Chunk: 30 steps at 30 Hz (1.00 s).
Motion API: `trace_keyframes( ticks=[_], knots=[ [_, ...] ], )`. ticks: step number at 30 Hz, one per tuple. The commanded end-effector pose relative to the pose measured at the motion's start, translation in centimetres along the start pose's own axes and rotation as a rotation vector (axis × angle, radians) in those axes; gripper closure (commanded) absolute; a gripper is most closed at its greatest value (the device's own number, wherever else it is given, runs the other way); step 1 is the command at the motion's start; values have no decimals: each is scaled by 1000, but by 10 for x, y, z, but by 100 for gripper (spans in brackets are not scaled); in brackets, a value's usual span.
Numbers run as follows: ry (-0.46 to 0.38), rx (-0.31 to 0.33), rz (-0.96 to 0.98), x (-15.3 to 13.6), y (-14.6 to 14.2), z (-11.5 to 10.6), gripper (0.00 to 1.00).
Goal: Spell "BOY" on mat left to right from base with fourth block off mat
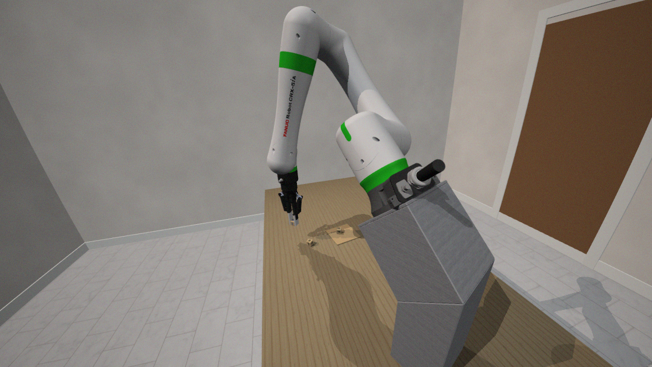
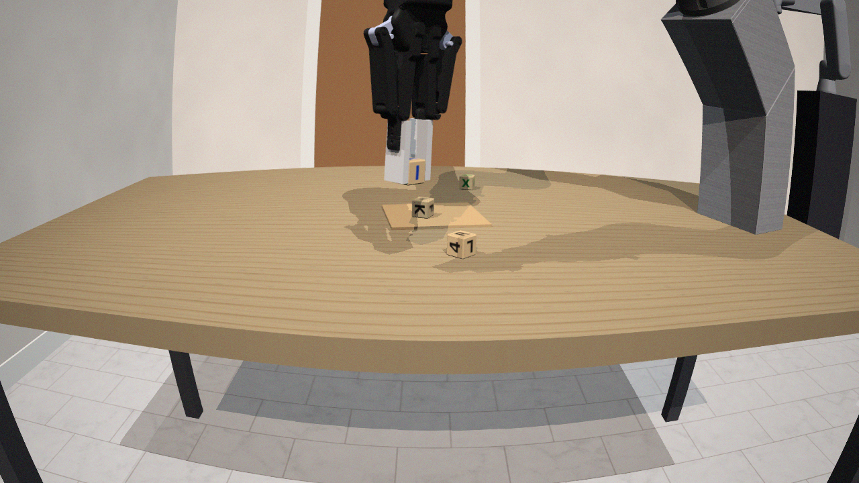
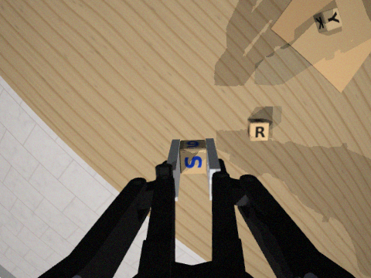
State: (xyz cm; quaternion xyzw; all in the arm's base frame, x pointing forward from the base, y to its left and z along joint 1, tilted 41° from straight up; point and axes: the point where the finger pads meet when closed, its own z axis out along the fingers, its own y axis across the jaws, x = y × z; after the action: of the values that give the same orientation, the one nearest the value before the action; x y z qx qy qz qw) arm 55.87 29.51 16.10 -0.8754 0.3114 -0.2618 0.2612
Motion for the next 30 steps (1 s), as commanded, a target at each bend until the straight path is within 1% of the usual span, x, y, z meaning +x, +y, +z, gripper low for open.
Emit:
trace_keyframes(
  ticks=[1, 7, 9, 11, 24, 26, 27, 30],
  knots=[
    [-28, -23, -67, 2, -1, 0, 87],
    [-29, -21, -265, 2, -1, 4, 87],
    [-29, -21, -265, 2, -1, 4, 87],
    [-29, -19, -376, 2, -1, 5, 87],
    [-31, -13, -764, 3, -2, 11, 87],
    [-31, -13, -764, 3, -2, 11, 87],
    [-32, -12, -855, 3, -2, 13, 87],
    [-32, -11, -927, 3, -2, 14, 87]
  ],
)
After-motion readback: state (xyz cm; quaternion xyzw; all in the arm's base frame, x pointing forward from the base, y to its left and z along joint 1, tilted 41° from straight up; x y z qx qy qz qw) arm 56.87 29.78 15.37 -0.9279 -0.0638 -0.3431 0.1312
